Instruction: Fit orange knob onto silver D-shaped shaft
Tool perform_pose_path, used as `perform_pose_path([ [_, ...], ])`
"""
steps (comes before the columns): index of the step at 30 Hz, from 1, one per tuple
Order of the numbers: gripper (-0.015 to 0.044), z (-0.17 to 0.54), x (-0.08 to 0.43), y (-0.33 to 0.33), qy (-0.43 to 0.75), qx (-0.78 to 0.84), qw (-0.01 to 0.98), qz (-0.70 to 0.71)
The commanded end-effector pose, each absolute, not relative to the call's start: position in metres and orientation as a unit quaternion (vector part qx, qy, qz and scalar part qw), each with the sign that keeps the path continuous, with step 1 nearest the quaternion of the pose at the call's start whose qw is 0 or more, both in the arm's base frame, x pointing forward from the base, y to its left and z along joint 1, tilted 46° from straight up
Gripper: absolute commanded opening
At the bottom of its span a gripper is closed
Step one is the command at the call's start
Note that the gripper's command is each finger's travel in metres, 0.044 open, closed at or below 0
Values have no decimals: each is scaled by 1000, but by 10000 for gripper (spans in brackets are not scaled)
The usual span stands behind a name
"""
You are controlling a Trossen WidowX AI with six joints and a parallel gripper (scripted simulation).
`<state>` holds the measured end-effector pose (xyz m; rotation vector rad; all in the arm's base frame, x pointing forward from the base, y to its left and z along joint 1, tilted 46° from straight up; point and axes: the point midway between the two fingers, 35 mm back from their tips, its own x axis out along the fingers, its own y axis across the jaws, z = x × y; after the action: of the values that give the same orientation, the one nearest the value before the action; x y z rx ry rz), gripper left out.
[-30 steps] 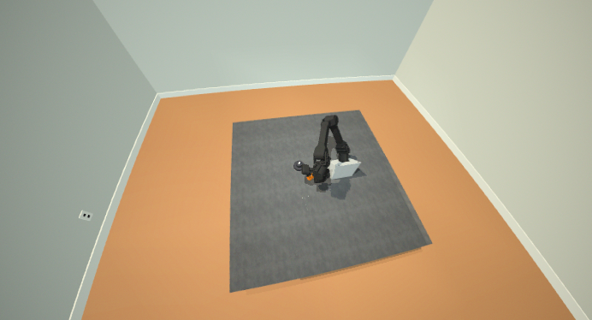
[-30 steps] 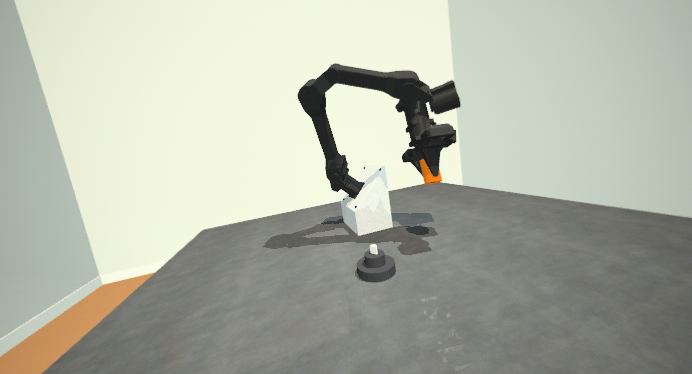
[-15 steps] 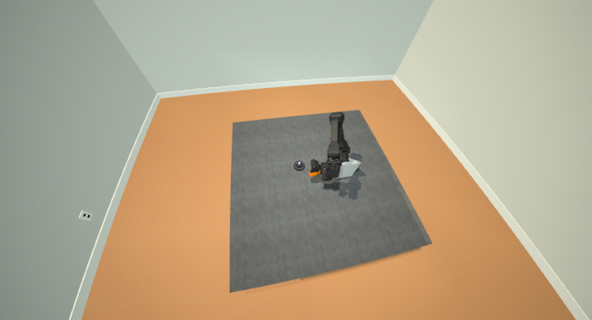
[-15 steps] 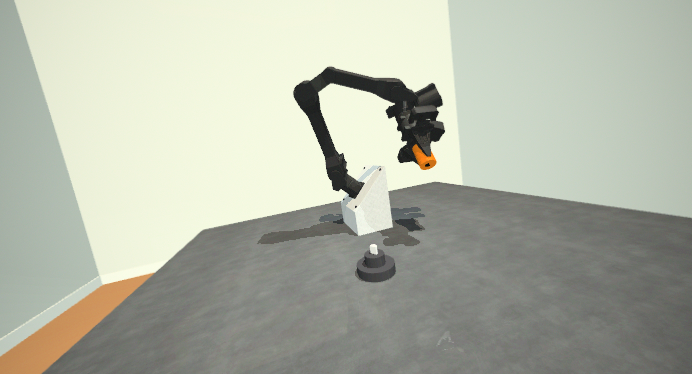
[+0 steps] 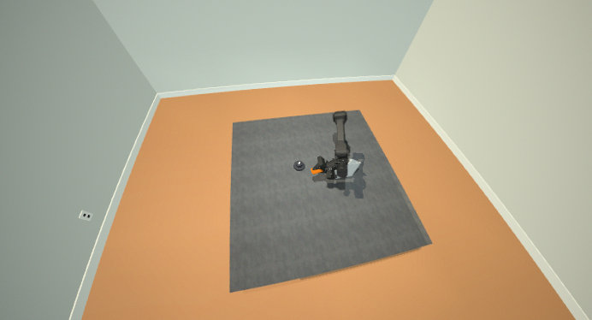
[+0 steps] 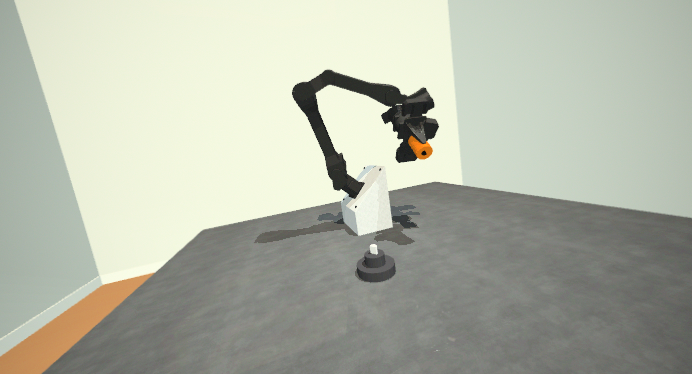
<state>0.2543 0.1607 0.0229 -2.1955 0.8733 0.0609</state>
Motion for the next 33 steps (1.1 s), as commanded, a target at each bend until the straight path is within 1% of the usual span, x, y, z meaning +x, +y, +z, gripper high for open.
perform_pose_path([
  [1,0,27,254,163,329,-861,388,16],
  [13,0,25,252,161,281,-878,388,-6],
  [14,0,21,253,160,299,-874,384,4],
  [33,0,21,253,160,299,-874,384,4],
])
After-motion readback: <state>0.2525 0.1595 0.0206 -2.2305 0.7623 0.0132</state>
